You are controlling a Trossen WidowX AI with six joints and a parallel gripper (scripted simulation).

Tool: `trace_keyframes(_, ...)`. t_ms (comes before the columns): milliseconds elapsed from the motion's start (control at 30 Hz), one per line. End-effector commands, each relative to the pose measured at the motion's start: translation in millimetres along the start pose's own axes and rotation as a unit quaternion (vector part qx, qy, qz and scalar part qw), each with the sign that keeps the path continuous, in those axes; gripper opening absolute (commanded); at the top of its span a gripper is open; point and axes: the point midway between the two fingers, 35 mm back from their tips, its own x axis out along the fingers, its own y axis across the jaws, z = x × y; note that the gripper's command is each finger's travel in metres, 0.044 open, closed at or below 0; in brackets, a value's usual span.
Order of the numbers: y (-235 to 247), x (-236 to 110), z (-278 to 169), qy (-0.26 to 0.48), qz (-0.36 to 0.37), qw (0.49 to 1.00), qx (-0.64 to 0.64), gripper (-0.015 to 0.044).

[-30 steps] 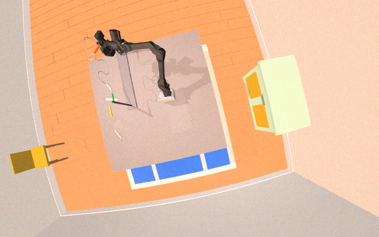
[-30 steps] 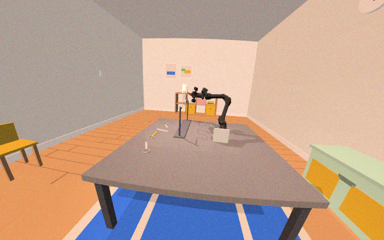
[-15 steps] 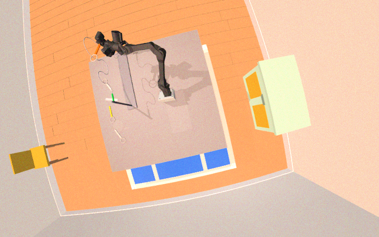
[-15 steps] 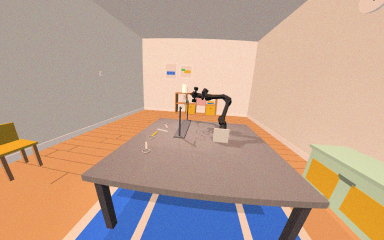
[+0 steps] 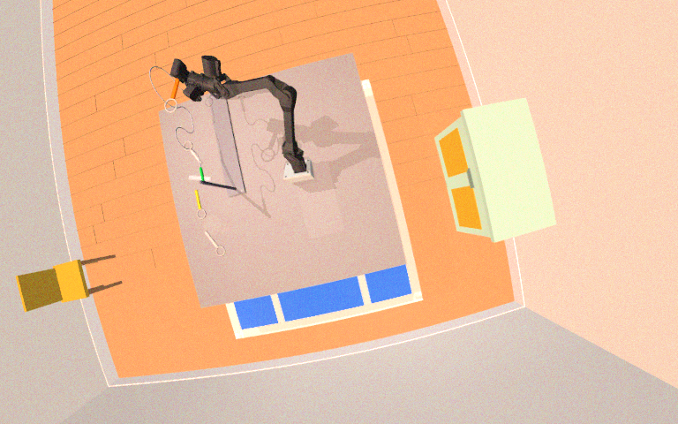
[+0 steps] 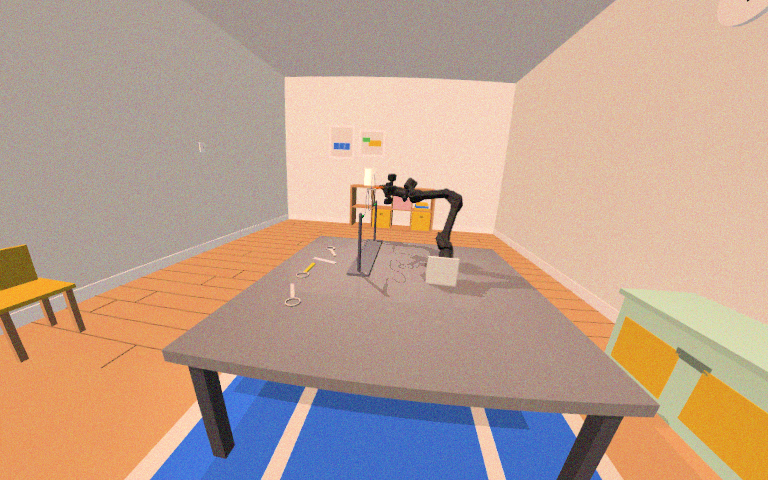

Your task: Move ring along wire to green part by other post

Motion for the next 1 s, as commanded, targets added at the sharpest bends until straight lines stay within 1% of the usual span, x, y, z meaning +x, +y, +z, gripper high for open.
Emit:
trace_keyframes(0,-0.5,0.0,1.7,-0.005,-0.014,1.000,-0.026,-0.0150)
trace_keyframes(967,-10.5,0.1,3.3,-0.023,-0.100,0.979,-0.178,-0.0150)
